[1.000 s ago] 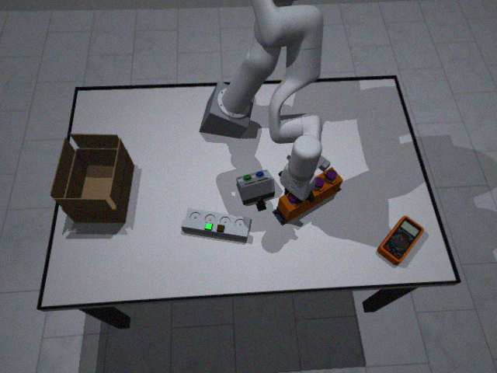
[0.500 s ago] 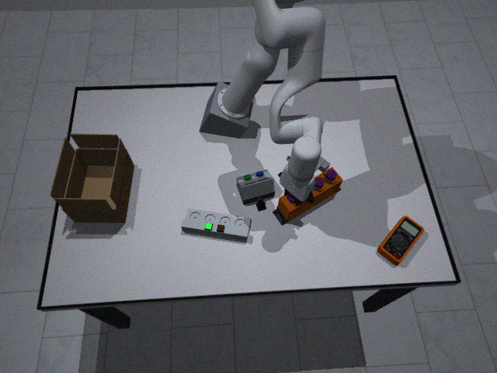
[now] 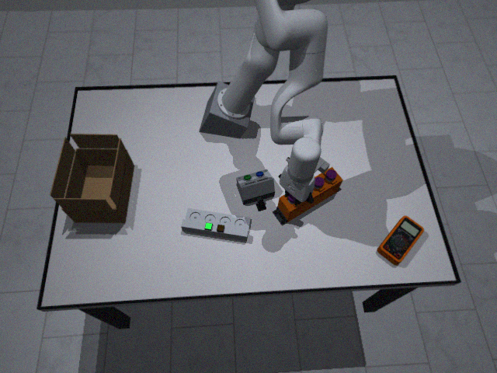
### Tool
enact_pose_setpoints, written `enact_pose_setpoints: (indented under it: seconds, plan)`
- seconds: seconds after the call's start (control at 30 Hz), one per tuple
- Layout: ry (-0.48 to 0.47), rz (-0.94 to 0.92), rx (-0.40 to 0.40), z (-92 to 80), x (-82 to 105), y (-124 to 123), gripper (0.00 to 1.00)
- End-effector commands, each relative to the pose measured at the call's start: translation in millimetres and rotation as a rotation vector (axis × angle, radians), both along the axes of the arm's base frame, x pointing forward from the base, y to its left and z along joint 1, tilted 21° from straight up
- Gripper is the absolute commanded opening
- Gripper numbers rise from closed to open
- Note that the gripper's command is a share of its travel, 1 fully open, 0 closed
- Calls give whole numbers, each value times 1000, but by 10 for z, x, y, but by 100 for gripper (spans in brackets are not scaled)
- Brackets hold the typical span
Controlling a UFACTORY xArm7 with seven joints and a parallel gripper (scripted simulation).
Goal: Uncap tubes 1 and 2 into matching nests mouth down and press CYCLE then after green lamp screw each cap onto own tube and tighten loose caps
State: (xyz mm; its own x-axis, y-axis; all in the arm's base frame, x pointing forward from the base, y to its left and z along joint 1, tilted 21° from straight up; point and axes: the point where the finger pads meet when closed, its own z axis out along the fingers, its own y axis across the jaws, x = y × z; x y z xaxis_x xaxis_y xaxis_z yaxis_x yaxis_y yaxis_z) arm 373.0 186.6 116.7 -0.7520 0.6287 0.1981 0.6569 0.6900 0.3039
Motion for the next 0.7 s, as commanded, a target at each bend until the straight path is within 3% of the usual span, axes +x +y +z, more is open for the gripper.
enact_pose_setpoints:
  seconds: [0.0,0.37,0.67]
  plan:
    - [-3,-1,1,9,14,2,0]
    - [-3,-1,1,8,14,2,0]
    - [62,-169,12,8,15,2,0]
